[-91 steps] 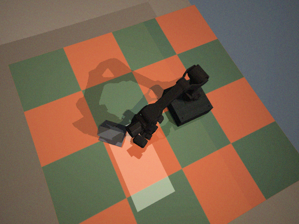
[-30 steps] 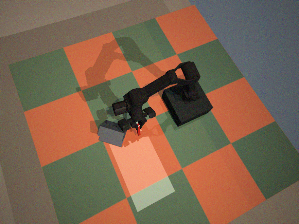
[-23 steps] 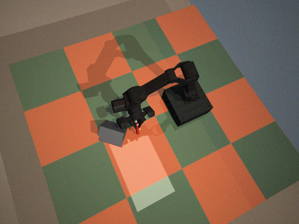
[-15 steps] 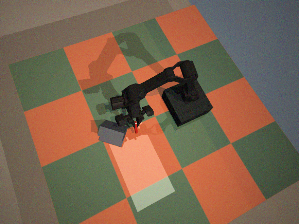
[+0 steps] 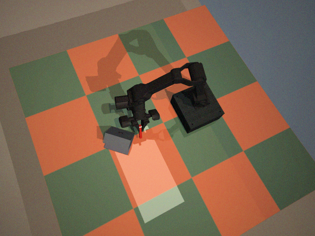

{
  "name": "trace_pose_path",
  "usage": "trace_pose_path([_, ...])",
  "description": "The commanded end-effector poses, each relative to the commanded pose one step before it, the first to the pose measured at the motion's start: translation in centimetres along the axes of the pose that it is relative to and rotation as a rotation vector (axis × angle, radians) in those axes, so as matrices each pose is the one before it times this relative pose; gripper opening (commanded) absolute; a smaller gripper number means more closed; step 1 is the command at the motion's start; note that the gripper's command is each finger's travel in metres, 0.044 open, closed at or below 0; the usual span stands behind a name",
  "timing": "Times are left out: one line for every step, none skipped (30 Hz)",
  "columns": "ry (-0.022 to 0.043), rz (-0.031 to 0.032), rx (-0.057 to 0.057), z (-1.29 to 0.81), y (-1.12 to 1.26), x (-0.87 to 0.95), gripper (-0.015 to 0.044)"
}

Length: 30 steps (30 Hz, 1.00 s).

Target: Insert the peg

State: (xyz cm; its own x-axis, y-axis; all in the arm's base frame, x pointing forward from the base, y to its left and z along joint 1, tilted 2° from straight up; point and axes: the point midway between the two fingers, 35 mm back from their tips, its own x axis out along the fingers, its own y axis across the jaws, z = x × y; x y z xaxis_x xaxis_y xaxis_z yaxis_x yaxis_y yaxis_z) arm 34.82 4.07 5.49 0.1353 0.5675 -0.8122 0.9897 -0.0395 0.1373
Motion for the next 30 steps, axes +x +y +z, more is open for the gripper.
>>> trace_pose_path([0.02017,0.01808,0.0349,0.470,0.296,-0.307,0.0000])
trace_pose_path([0.00338,0.00346,0.0061,0.104,0.052,-0.071,0.0000])
trace_pose_path([0.00338,0.00346,0.0061,0.104,0.053,-0.072,0.0000])
trace_pose_path([0.00339,0.00347,0.0061,0.103,0.053,-0.072,0.0000])
trace_pose_path([0.00340,0.00348,0.0061,0.103,0.054,-0.073,0.0000])
trace_pose_path([0.00340,0.00349,0.0061,0.103,0.054,-0.074,0.0000])
trace_pose_path([0.00341,0.00350,0.0061,0.102,0.054,-0.074,0.0000])
trace_pose_path([0.00341,0.00350,0.0060,0.102,0.055,-0.075,0.0000])
trace_pose_path([0.00342,0.00351,0.0060,0.102,0.055,-0.076,0.0000])
trace_pose_path([0.00342,0.00352,0.0060,0.102,0.056,-0.076,0.0000])
trace_pose_path([0.00343,0.00353,0.0060,0.101,0.056,-0.077,0.0000])
trace_pose_path([0.00344,0.00353,0.0060,0.101,0.057,-0.078,0.0000])
trace_pose_path([0.00344,0.00354,0.0060,0.101,0.057,-0.078,0.0000])
trace_pose_path([0.00345,0.00355,0.0060,0.100,0.057,-0.079,0.0000])
trace_pose_path([0.00346,0.00356,0.0060,0.100,0.058,-0.080,0.0000])
trace_pose_path([0.00346,0.00356,0.0059,0.099,0.058,-0.080,0.0000])
trace_pose_path([0.00347,0.00357,0.0059,0.099,0.059,-0.081,0.0000])
trace_pose_path([0.00347,0.00358,0.0059,0.099,0.059,-0.081,0.0000])
trace_pose_path([0.00348,0.00358,0.0059,0.098,0.059,-0.082,0.0000])
trace_pose_path([0.00349,0.00359,0.0059,0.098,0.060,-0.083,0.0000])
trace_pose_path([0.00349,0.00360,0.0059,0.098,0.060,-0.083,0.0000])
trace_pose_path([0.00350,0.00360,0.0059,0.097,0.061,-0.084,0.0000])
trace_pose_path([0.00351,0.00361,0.0058,0.097,0.061,-0.085,0.0000])
trace_pose_path([0.00351,0.00362,0.0058,0.097,0.061,-0.085,0.0000])
trace_pose_path([0.00352,0.00362,0.0058,0.096,0.062,-0.086,0.0000])
trace_pose_path([0.00353,0.00363,0.0058,0.096,0.062,-0.087,0.0000])
trace_pose_path([0.00353,0.00364,0.0058,0.095,0.063,-0.087,0.0000])
trace_pose_path([0.00354,0.00364,0.0058,0.095,0.063,-0.088,0.0000])
trace_pose_path([0.00355,0.00365,0.0058,0.095,0.063,-0.089,0.0000])
trace_pose_path([0.00355,0.00366,0.0057,0.094,0.064,-0.089,0.0000])
